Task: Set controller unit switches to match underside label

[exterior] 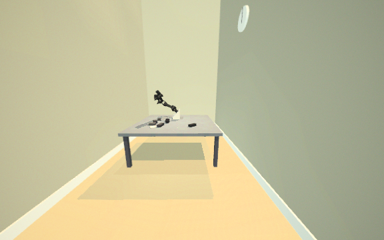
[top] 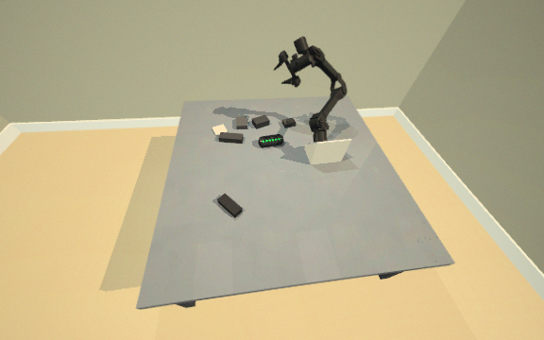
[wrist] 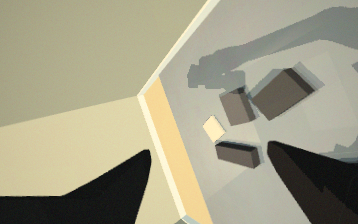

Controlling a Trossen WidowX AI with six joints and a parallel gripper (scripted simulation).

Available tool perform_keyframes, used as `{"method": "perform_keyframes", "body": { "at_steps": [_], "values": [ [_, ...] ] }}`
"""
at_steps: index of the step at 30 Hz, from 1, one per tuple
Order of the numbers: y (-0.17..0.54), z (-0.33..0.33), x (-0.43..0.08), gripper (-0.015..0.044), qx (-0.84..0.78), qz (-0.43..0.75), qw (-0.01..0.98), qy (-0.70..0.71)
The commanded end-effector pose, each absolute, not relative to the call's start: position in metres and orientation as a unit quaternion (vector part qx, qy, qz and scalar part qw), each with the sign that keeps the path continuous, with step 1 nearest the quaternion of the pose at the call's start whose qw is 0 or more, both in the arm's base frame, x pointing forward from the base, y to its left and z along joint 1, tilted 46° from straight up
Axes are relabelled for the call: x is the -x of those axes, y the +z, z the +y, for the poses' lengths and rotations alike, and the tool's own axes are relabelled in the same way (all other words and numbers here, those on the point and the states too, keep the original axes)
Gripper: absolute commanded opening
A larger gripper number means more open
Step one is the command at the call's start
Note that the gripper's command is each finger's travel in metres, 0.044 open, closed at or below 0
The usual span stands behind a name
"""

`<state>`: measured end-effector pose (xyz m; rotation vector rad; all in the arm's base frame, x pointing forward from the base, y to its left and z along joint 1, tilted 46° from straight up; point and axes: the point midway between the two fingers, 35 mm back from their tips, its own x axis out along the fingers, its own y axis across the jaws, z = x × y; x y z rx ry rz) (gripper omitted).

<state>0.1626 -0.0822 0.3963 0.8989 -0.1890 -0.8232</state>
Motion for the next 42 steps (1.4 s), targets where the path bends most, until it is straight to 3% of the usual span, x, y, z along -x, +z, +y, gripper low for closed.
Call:
{"method": "perform_keyframes", "body": {
  "at_steps": [1, 7, 15, 23, 33, 42],
  "values": [
    [0.396, -0.082, -0.163, 0.0374, -0.422, -0.089, 0.816, -0.386],
    [0.388, -0.079, -0.174, 0.0216, -0.383, -0.052, 0.833, -0.395],
    [0.336, -0.085, -0.239, 0.0006, -0.148, 0.167, 0.873, -0.435],
    [0.262, -0.122, -0.285, 0.0, 0.052, 0.408, 0.82, -0.397],
    [0.161, -0.176, -0.298, 0.0, 0.168, 0.639, 0.711, -0.24],
    [0.128, -0.193, -0.295, 0.0, 0.189, 0.694, 0.672, -0.174]
  ]
}}
